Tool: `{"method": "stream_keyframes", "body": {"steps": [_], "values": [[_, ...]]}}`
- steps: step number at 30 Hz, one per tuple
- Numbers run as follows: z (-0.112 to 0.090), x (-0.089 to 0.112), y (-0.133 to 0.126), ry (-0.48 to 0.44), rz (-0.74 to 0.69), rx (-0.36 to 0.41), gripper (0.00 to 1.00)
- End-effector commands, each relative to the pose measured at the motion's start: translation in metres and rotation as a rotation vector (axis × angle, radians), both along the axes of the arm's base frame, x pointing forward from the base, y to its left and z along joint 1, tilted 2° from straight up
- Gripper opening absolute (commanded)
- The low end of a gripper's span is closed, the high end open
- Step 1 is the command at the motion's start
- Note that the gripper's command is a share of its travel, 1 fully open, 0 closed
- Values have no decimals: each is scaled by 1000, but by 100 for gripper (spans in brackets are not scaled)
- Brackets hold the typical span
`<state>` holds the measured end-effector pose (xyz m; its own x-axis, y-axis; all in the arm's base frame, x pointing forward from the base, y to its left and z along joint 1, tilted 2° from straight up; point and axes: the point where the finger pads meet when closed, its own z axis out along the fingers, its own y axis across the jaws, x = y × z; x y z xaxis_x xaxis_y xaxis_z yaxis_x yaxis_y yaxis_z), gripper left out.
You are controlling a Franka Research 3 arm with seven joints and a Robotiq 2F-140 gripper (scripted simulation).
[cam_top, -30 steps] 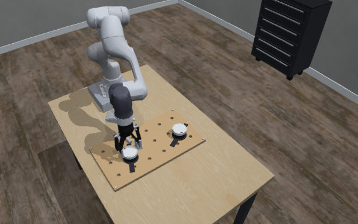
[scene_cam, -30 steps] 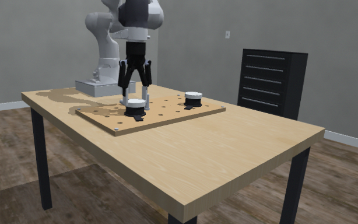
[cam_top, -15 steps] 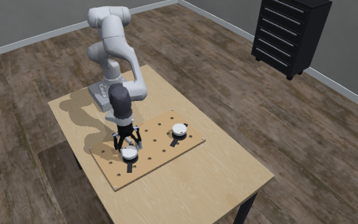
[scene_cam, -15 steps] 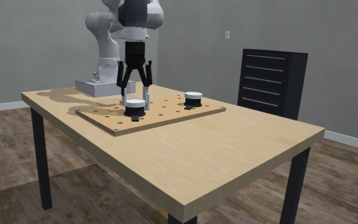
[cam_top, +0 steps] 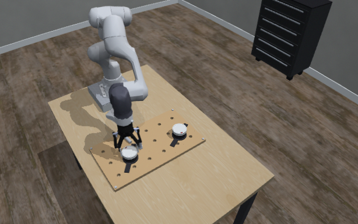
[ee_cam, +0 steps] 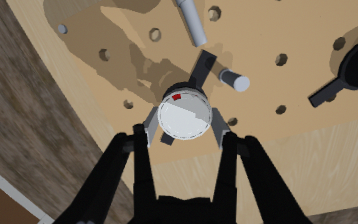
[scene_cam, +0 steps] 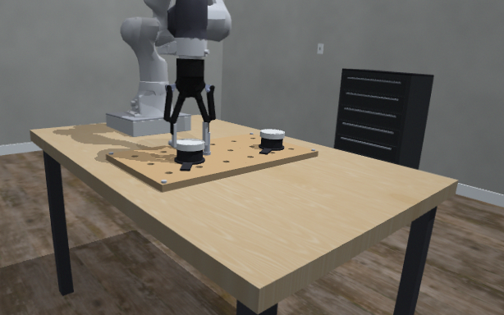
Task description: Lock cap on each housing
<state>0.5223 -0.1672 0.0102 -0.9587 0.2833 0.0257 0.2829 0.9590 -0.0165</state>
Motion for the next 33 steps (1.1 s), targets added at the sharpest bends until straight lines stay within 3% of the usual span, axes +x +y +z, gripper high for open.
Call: {"method": "stream_keyframes", "body": {"steps": [1, 7, 33], "values": [[-2, -1, 2, 5, -155, -6, 10], [-2, -1, 2, 4, -264, -9, 10], [-2, -1, 2, 4, -271, -10, 10]]}}
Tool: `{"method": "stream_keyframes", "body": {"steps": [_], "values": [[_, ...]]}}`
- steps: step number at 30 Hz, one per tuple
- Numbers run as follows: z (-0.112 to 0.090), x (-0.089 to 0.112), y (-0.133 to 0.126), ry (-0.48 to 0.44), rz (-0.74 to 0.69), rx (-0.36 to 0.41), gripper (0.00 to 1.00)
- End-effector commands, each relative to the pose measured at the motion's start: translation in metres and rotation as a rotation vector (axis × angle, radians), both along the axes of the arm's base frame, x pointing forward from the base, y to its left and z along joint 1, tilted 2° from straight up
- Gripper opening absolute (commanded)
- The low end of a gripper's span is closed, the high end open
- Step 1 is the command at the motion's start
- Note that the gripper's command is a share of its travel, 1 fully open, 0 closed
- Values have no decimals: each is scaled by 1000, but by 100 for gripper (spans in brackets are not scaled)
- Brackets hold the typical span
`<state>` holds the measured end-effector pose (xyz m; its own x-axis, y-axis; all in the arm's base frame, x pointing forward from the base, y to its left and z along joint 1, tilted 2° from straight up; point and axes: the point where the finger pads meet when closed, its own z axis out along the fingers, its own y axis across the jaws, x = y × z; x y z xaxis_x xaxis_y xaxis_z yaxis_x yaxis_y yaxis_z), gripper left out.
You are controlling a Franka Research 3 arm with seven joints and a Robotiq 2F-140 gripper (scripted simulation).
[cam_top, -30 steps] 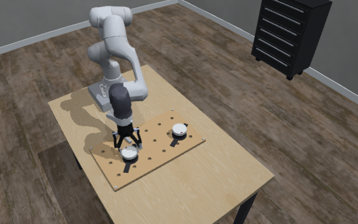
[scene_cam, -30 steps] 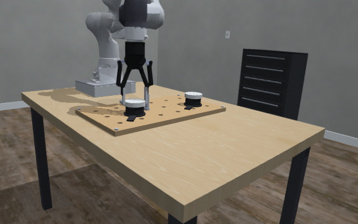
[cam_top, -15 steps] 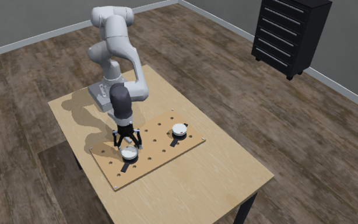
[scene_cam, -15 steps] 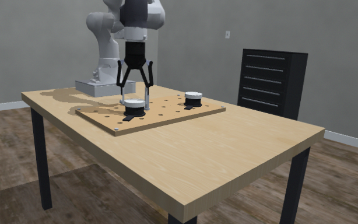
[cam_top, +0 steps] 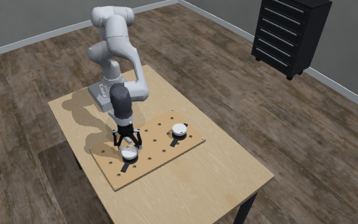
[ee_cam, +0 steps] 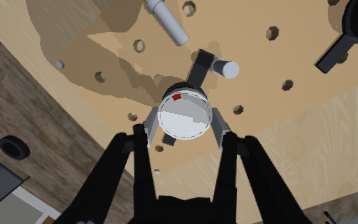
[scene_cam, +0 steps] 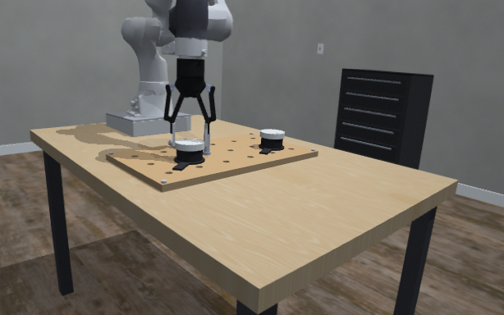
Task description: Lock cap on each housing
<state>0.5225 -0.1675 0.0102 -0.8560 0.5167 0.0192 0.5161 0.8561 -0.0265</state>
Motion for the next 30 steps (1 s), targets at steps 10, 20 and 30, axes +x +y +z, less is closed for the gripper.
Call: {"method": "stream_keyframes", "body": {"steps": [10, 20, 30], "values": [[-2, -2, 2, 6, -16, 3, 10], [-2, -2, 2, 6, -16, 3, 78], [-2, -2, 2, 6, -16, 3, 78]]}}
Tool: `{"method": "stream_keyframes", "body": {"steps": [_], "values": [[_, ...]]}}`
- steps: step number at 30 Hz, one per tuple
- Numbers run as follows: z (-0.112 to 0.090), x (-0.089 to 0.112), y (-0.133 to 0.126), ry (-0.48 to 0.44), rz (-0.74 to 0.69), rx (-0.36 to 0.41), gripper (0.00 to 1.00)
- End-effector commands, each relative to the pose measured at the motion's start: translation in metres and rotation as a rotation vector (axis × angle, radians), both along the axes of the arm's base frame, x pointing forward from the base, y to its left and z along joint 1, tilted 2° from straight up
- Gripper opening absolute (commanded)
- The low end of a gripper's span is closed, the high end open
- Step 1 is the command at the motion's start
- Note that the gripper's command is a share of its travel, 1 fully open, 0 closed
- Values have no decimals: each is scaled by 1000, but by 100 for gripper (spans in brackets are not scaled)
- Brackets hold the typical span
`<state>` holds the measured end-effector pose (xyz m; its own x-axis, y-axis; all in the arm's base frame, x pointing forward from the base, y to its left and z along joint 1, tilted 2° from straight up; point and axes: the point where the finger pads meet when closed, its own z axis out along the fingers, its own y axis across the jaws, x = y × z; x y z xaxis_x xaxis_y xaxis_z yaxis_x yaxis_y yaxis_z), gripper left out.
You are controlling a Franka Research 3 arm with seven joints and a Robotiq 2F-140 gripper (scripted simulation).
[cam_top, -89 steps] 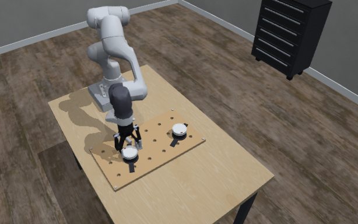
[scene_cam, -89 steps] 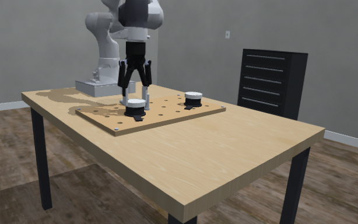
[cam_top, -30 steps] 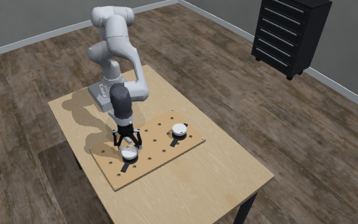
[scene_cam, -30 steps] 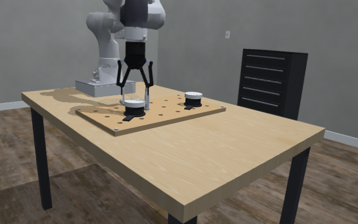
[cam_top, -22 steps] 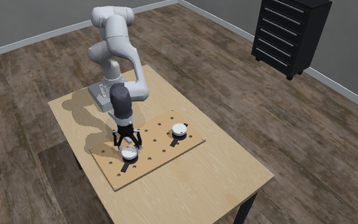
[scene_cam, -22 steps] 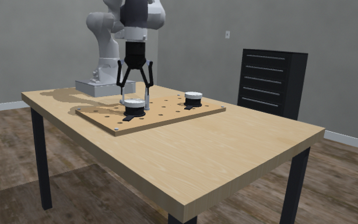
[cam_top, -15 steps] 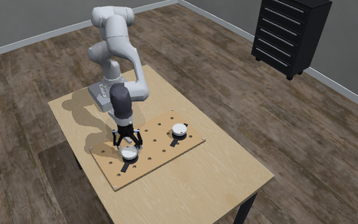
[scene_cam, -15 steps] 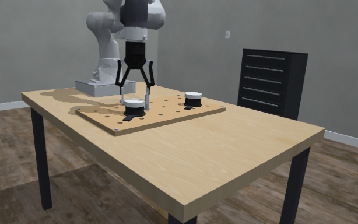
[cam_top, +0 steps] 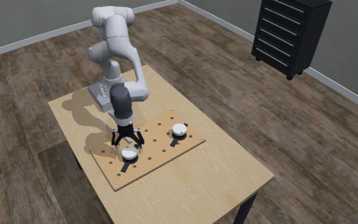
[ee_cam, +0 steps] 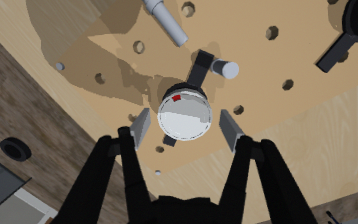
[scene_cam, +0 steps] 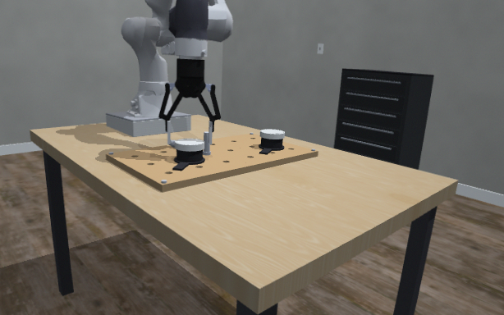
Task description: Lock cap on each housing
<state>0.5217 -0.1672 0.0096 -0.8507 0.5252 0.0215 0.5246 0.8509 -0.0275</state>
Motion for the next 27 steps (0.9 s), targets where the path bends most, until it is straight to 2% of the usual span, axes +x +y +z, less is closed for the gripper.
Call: {"method": "stream_keyframes", "body": {"steps": [1, 27], "values": [[-1, -1, 2, 3, -6, 2, 78], [1, -1, 2, 3, -6, 2, 78]]}}
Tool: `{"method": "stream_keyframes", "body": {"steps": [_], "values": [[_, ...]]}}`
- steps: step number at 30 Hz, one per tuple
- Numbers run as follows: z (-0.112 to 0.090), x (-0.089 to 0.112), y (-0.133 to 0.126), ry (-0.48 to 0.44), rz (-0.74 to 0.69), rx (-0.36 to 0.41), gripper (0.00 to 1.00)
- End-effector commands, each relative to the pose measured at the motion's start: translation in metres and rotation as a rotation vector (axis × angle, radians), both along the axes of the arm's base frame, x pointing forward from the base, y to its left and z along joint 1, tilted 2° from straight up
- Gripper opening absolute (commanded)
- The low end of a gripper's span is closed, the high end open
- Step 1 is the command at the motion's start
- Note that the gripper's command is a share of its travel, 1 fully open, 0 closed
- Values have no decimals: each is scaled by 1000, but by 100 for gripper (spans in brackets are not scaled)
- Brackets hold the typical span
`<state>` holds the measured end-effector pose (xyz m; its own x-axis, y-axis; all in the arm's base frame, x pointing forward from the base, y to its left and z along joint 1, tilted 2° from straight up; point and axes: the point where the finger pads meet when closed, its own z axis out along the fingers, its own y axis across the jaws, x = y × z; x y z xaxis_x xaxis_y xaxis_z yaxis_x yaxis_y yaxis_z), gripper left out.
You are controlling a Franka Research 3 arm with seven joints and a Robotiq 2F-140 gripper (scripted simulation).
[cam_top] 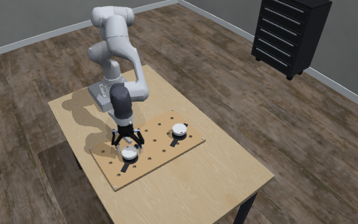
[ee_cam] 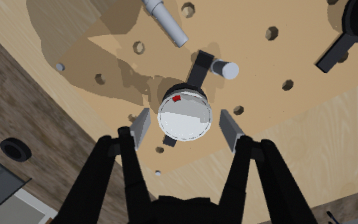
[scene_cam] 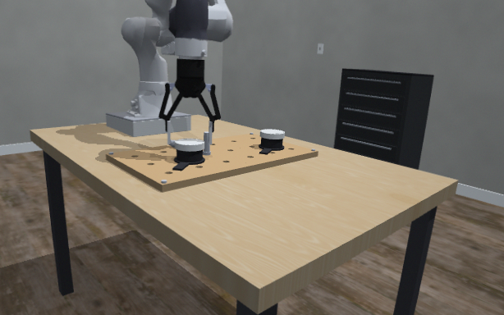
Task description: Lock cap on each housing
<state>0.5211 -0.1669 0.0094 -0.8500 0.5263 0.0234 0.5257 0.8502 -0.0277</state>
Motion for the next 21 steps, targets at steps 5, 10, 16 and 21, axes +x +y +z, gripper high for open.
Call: {"method": "stream_keyframes", "body": {"steps": [5, 10, 16, 21], "values": [[4, 0, 1, 1, -4, 2, 78], [10, 0, 2, 1, -4, 2, 78], [20, 1, 2, 1, -4, 2, 78], [26, 1, 2, 1, -4, 2, 78]]}}
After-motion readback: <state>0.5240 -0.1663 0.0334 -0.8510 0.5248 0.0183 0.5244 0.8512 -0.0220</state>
